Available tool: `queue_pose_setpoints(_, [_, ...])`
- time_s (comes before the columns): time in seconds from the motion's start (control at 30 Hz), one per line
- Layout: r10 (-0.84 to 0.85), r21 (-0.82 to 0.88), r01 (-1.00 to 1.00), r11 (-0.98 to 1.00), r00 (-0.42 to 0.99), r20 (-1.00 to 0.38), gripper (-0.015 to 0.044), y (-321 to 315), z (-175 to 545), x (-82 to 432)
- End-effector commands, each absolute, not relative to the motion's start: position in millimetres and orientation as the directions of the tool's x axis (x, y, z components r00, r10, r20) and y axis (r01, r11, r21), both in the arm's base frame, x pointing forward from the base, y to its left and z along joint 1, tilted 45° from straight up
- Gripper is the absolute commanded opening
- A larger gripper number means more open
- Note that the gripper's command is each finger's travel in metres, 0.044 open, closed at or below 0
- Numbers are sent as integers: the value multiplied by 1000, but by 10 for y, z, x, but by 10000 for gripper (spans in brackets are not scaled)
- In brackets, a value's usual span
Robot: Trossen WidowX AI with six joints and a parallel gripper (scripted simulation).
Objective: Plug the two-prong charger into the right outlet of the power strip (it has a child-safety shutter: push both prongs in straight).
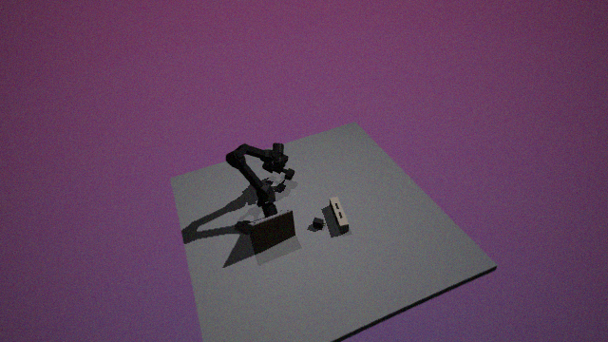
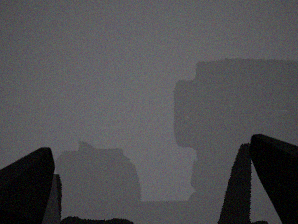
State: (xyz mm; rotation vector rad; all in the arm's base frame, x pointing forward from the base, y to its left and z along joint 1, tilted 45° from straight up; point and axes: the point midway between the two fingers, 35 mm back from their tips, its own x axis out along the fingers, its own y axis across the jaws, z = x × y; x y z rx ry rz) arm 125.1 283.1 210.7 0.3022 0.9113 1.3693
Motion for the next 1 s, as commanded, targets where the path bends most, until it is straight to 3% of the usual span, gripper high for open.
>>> queue_pose_setpoints(0.0, [907, 669, -682, 296, -19, -420, 440, 2776, 1989, 1445])
queue_pose_setpoints(0.97, [753, 672, -370, 642, 139, -643, 440, 2111, 1237, 2442])
